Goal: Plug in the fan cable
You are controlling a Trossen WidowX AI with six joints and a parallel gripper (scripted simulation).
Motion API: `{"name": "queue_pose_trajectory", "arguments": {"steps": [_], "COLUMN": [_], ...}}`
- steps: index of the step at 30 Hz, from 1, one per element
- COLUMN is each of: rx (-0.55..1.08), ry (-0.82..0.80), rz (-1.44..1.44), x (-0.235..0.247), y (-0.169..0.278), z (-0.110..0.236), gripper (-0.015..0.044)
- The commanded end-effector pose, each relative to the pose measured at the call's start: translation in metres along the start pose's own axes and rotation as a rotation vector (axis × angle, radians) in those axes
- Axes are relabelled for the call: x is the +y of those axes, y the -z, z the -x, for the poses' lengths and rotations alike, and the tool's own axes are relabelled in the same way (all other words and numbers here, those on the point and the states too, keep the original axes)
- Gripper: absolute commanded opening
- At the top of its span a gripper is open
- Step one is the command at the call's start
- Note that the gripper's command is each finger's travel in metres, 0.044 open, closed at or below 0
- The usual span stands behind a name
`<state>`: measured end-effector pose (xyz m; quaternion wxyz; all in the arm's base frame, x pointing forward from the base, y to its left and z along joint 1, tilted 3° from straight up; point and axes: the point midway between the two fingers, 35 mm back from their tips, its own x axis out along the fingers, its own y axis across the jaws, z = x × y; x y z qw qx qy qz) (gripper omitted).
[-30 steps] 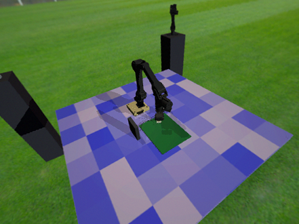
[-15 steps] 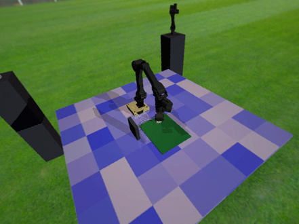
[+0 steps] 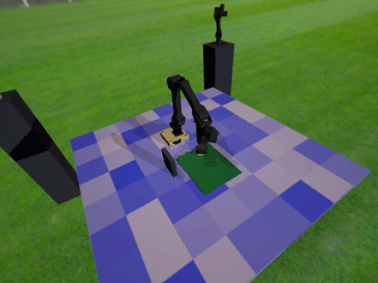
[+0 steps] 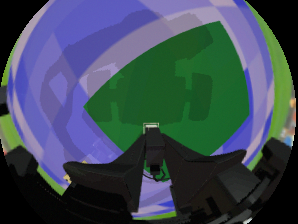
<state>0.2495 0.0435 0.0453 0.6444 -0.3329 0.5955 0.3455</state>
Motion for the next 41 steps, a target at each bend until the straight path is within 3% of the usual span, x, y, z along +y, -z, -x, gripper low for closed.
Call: {"name": "queue_pose_trajectory", "arguments": {"steps": [1,5,15,19,23,30,41], "rx": [-0.001,-0.001,0.0,0.0,-0.001,-0.001,-0.011], "ry": [-0.002,-0.002,0.0,0.0,-0.002,-0.002,-0.001], "rz": [-0.005,-0.005,0.0,-0.001,-0.005,-0.005,-0.005], "x": [0.001,0.001,0.0,-0.001,-0.001,-0.001,-0.019], "y": [0.0,0.0,0.0,-0.001,0.0,-0.002,-0.119], "z": [-0.004,-0.006,-0.003,0.006,0.05,0.052,0.054], "gripper": [0.0,0.0,0.026,0.026,0.026,0.026,0.026]}}
